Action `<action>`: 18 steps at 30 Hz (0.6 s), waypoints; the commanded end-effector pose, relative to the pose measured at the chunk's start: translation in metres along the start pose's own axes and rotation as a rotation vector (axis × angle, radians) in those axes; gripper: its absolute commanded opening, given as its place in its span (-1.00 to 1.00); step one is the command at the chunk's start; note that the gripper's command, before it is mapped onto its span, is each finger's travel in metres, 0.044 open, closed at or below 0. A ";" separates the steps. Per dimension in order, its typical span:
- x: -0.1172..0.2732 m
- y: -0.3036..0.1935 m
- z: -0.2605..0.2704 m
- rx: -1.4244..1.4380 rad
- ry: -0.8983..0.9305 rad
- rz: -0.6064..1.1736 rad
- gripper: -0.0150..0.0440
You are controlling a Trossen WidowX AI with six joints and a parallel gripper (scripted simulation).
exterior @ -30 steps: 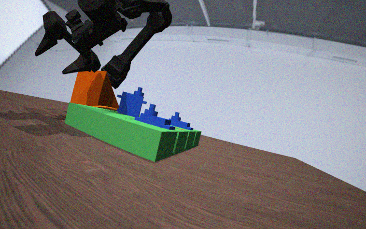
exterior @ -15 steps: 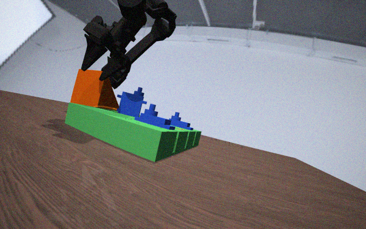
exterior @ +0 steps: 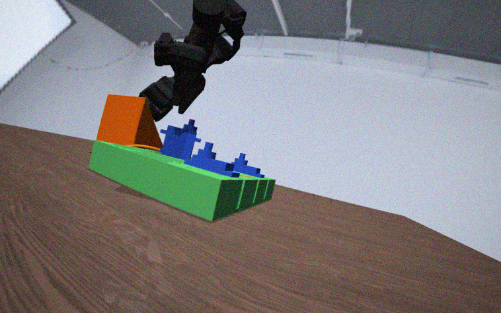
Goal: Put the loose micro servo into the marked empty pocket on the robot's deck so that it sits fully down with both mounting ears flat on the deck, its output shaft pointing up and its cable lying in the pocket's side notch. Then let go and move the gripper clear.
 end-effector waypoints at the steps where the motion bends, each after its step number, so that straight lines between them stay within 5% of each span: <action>1: 0.001 -0.002 -0.002 0.013 0.006 0.018 1.00; 18: -0.034 -0.003 -0.001 0.014 0.006 0.020 1.00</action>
Point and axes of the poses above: the point midway between the two fingers, 35 mm back from their tips, its own x axis back along the fingers, its own z axis across the jaws, y = z × x, the point moved 9 cm from there along x, back along the fingers, and after that the axes turned 10 degrees about x, right-handed, at the moved point
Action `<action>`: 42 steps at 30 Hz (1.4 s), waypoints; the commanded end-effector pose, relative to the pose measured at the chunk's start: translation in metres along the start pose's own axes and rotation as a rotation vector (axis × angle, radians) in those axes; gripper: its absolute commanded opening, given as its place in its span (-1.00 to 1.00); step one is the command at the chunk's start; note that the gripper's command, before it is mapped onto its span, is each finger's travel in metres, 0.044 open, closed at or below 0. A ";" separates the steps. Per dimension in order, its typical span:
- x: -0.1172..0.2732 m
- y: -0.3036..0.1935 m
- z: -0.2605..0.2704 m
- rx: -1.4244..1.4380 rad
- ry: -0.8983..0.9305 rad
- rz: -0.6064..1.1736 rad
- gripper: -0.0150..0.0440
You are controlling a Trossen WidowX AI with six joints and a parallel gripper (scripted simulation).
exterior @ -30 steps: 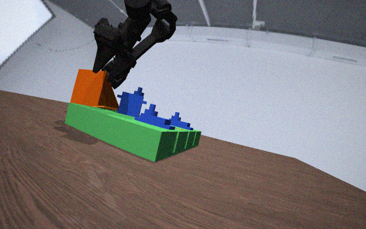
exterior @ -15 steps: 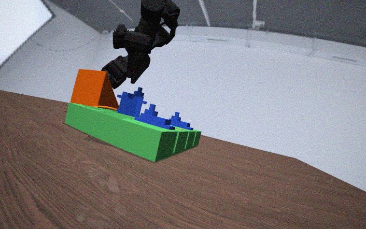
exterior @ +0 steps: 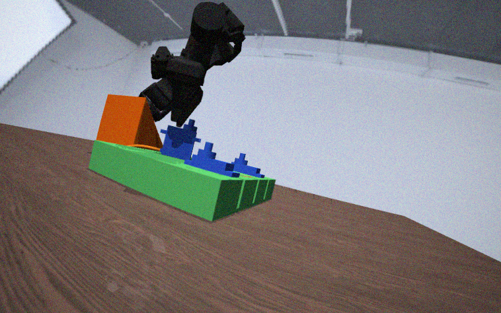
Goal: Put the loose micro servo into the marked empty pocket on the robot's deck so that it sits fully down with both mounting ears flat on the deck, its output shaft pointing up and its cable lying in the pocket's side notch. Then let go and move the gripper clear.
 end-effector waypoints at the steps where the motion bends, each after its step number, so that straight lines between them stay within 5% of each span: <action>1: -0.007 0.000 0.000 -0.005 -0.004 0.005 1.00; 8: -0.016 0.000 -0.001 -0.005 -0.004 0.006 1.00; 20: -0.016 0.000 -0.001 -0.005 -0.004 0.006 -0.07; 26: -0.016 0.000 -0.001 -0.005 -0.004 0.006 -0.20; 29: -0.011 0.000 0.000 -0.005 -0.004 0.005 -0.47; 42: 0.014 -0.001 -0.010 -0.006 -0.004 0.005 -0.49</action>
Point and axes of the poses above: the point midway between the two fingers, 35 mm back from their tips, its own x axis back along the fingers, its own z axis across the jaws, y = z × x, the point moved 9 cm from there along x, back along the fingers, and after that the axes turned 10 degrees about x, right-handed, at the moved point
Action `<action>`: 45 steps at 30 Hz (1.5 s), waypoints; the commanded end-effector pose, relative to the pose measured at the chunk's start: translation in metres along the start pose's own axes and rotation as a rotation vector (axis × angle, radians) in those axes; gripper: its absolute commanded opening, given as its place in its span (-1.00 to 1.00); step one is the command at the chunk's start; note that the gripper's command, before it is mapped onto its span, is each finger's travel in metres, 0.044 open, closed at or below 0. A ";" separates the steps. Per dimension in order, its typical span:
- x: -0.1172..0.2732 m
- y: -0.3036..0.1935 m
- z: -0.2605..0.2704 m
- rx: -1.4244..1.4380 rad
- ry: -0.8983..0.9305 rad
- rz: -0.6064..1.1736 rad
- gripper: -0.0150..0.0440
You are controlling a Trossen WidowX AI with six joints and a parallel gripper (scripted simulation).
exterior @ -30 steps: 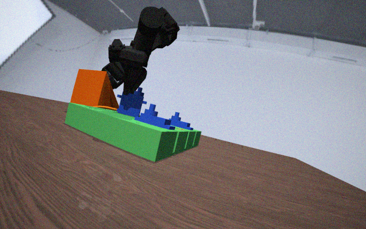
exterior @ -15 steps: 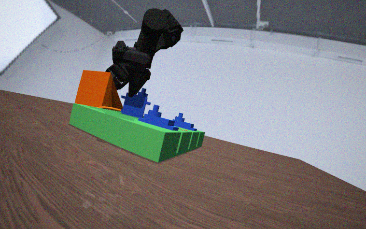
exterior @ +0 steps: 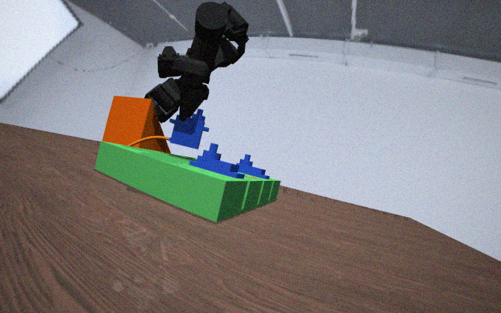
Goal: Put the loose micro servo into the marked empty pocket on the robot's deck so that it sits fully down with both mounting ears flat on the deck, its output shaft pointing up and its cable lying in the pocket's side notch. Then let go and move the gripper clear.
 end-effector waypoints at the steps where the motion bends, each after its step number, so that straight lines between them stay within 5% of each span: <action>1: 0.004 -0.001 -0.002 0.008 0.013 -0.004 -0.49; 30: 0.005 -0.038 0.016 0.016 0.013 -0.002 -0.49; 45: 0.005 -0.039 0.016 0.475 0.012 -0.005 -0.49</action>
Point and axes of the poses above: the point midway between the two fingers, 35 mm back from their tips, its own x axis back along the fingers, its own z axis across the jaws, y = z × x, the point moved 9 cm from there along x, back along the fingers, and after that the axes turned 10 degrees about x, right-handed, at the moved point
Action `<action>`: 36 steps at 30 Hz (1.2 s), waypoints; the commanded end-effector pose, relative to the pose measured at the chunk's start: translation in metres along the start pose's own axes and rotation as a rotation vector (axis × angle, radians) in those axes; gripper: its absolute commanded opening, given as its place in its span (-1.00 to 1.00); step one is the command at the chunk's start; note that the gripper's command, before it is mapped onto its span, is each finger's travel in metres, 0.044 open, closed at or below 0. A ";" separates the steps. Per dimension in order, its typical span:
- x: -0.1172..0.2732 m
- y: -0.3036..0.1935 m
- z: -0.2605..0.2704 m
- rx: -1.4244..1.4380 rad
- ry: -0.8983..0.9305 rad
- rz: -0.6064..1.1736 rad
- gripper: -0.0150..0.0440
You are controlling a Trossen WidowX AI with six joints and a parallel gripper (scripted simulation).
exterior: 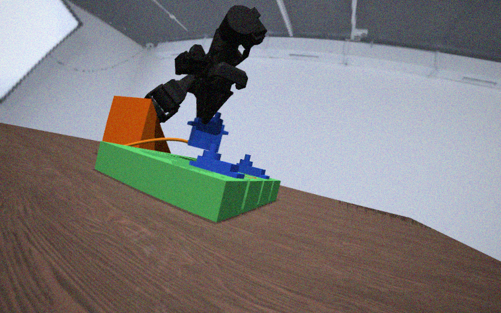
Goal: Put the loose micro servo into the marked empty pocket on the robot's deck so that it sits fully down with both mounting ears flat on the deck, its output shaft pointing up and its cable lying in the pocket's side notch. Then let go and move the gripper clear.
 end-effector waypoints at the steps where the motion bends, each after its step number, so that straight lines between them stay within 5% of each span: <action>1: 0.001 -0.001 0.000 0.140 0.006 0.005 -0.49; 36: 0.001 -0.001 0.000 1.355 0.008 0.000 -0.49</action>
Point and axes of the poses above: the point midway between the two fingers, 35 mm back from their tips, its own x axis back along the fingers, its own z axis across the jaws, y = z × x, the point moved 9 cm from there along x, back along the fingers, and after that the axes turned 10 degrees about x, right-handed, at the moved point
